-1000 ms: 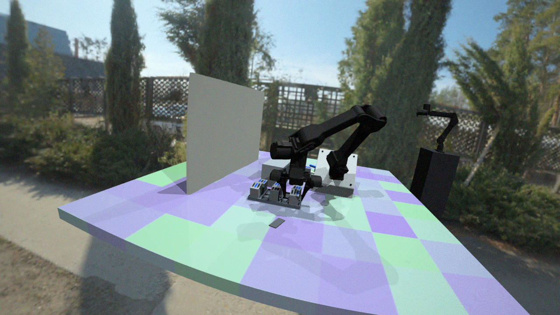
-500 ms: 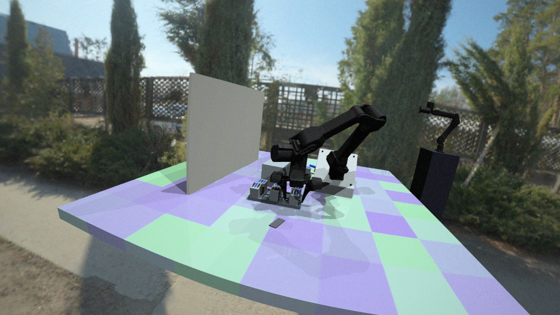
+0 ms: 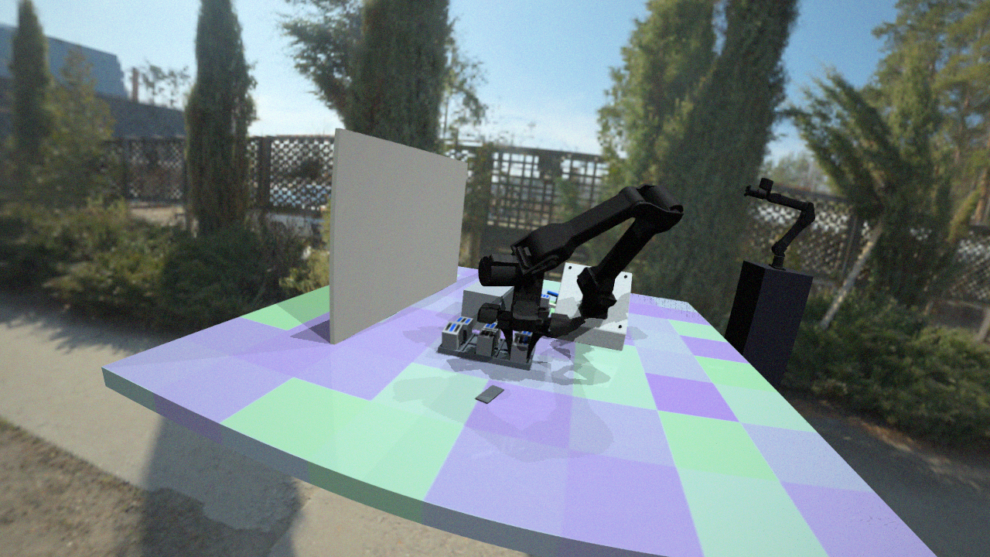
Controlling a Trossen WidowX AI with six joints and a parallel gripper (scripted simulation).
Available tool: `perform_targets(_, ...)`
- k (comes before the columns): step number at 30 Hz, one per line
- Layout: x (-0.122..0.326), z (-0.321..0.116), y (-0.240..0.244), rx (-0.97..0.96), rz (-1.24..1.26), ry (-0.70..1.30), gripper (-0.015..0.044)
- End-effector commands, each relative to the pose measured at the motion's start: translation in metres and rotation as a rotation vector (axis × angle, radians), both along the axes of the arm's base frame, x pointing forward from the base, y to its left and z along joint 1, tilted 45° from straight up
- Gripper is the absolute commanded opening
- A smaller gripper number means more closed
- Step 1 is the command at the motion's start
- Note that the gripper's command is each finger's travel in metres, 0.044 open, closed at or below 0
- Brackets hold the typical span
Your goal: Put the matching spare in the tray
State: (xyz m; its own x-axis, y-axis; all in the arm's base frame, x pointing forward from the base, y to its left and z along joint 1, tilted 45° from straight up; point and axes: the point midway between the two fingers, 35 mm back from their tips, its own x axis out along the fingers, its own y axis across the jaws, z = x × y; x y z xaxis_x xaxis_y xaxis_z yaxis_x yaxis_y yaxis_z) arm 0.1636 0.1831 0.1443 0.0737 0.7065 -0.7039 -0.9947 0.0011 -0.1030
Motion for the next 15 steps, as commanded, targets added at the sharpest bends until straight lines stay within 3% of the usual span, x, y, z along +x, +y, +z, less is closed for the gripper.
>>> perform_targets(1,0.0,0.0001,0.0,0.0,0.0,0.0,0.0089)
perform_targets(5,0.0,0.0001,0.0,0.0,0.0,0.0,0.0)
perform_targets(15,0.0009,0.0038,-0.0047,-0.004,0.0,0.0,0.0)
